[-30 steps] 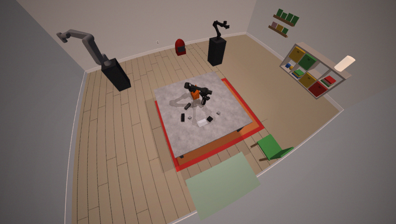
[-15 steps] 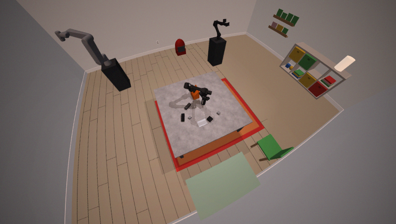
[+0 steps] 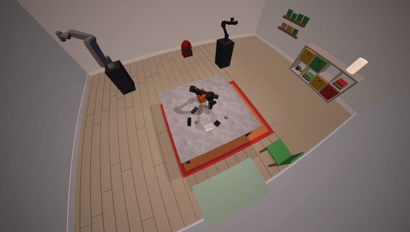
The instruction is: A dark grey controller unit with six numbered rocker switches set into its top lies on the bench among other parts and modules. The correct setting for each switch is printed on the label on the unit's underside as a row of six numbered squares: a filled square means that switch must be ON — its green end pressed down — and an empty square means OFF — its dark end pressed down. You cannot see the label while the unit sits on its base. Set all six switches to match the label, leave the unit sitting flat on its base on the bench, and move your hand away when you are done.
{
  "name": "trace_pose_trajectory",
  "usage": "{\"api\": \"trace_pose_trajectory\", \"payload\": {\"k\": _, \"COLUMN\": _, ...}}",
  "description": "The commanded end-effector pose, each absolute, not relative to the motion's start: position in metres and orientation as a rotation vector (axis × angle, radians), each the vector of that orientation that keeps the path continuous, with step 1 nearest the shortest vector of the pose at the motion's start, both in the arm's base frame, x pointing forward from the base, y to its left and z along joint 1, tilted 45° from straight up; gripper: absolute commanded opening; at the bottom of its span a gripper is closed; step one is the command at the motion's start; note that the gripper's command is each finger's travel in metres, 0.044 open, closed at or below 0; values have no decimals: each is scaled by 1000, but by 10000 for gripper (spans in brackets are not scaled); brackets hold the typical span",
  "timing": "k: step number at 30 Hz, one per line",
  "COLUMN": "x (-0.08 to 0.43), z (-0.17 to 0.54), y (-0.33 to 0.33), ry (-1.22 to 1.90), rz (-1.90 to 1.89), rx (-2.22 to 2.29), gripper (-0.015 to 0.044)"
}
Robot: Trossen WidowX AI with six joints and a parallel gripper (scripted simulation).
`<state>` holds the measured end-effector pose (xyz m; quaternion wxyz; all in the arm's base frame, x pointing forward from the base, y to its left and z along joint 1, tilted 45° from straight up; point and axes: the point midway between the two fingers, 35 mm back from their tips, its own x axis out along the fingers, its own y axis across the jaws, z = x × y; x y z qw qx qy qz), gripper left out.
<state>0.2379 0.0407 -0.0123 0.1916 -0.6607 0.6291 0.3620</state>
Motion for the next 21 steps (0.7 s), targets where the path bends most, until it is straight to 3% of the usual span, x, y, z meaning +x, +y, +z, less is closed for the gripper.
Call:
{"api": "trace_pose_trajectory", "payload": {"k": 1, "x": 239, "z": -9, "y": 35, "ry": 1773, "rz": 1012, "rx": -1861, "gripper": 338}}
{"api": "trace_pose_trajectory", "payload": {"k": 21, "x": 243, "z": 0, "y": 22, "ry": 1774, "rz": 1012, "rx": -1862, "gripper": 338}}
